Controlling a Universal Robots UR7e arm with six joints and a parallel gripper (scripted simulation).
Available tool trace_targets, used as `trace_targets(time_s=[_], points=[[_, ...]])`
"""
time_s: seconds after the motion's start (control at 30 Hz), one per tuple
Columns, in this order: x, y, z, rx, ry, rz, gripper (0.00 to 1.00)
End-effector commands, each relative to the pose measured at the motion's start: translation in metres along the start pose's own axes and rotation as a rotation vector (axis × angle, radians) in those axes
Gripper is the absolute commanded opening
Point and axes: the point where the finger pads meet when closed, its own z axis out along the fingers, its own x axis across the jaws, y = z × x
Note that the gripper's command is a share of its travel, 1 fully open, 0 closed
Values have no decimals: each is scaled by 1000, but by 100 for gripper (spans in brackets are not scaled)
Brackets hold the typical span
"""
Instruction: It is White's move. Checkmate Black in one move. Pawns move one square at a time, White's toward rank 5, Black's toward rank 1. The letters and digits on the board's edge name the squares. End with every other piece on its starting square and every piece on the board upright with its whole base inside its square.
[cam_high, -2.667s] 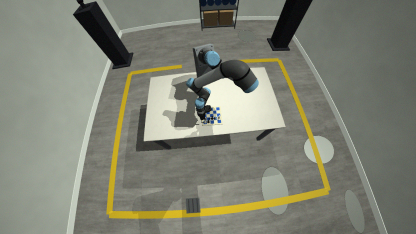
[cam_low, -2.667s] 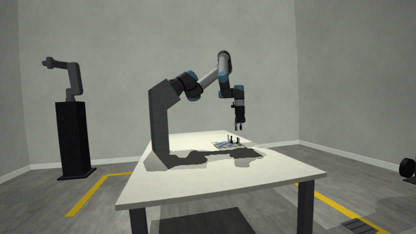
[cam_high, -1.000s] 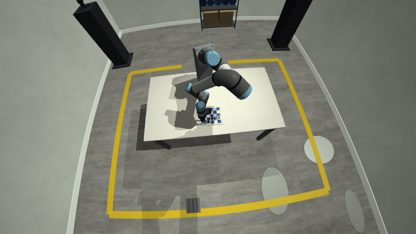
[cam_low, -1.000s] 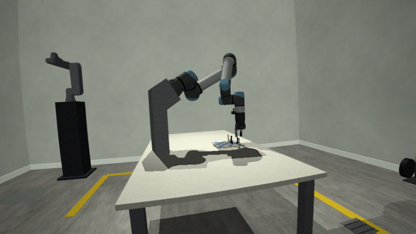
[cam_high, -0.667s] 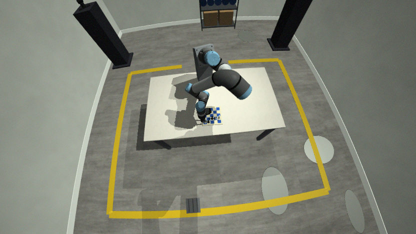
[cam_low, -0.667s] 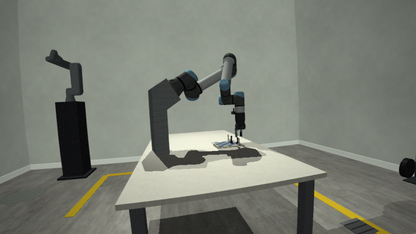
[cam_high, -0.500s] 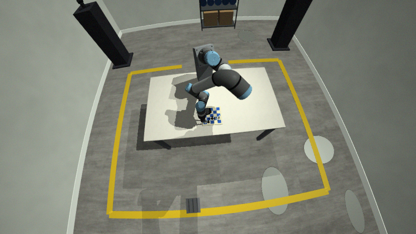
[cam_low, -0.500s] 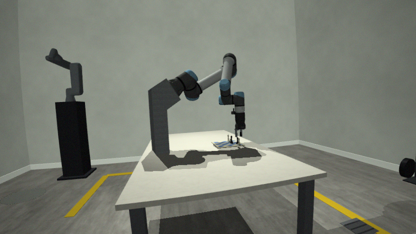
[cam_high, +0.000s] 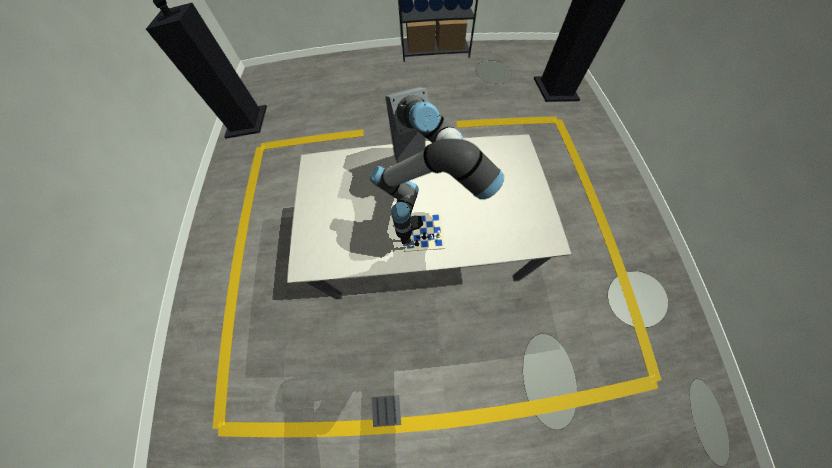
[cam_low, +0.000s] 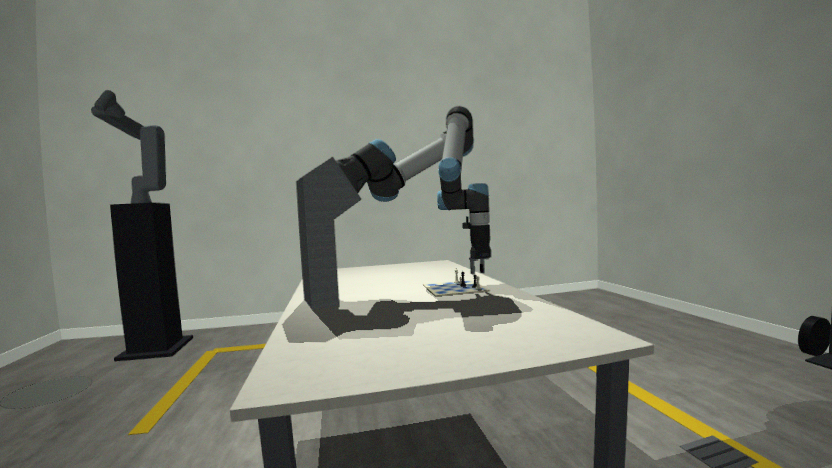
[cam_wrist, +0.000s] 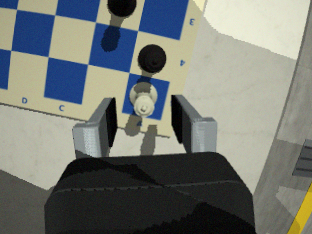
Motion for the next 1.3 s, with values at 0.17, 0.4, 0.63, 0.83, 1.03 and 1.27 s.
trace_targets(time_s=[0.17,0.4,0.63,0.83,1.03,1.27], points=[[0,0,0,-1,1,0,79],[0,0,0,-1,1,0,79],[0,0,10,-1,1,0,79],[0,0,24,-1,1,0,79],[0,0,33,-1,1,0,79],[0,0,39,-1,1,0,79]])
